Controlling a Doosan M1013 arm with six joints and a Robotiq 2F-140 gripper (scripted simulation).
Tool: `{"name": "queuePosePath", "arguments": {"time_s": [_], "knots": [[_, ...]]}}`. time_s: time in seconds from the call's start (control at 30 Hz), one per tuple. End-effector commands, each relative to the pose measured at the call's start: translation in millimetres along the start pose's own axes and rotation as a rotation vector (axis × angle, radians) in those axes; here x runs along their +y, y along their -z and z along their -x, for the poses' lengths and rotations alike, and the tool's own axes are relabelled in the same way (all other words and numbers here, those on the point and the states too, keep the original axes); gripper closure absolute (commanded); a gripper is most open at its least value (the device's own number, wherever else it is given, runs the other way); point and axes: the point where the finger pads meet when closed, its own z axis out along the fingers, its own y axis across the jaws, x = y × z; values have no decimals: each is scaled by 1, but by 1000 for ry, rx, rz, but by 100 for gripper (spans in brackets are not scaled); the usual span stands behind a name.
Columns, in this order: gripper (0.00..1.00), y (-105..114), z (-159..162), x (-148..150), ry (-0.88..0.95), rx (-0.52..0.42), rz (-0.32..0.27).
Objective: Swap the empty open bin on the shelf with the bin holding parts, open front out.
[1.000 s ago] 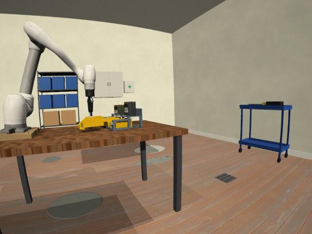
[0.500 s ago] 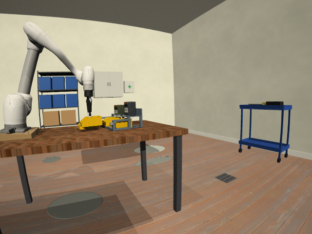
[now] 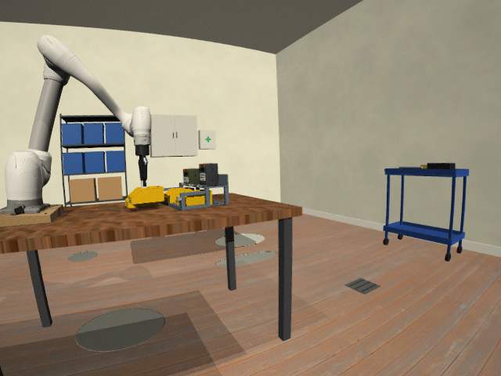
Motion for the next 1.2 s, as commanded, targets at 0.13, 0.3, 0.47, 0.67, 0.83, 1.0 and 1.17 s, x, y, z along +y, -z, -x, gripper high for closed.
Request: {"name": "queuePosePath", "arguments": {"time_s": [0.13, 0.3, 0.47, 0.67, 0.83, 1.0, 1.17], "knots": [[90, -2, 3, -1, 3, -1, 3], [90, -2, 3, -1, 3, -1, 3], [90, -2, 3, -1, 3, -1, 3], [90, -5, 6, -1, 3, -1, 3], [90, -8, 8, -2, 3, -1, 3], [90, -9, 10, -2, 3, -1, 3], [90, -9, 10, -2, 3, -1, 3]]}}
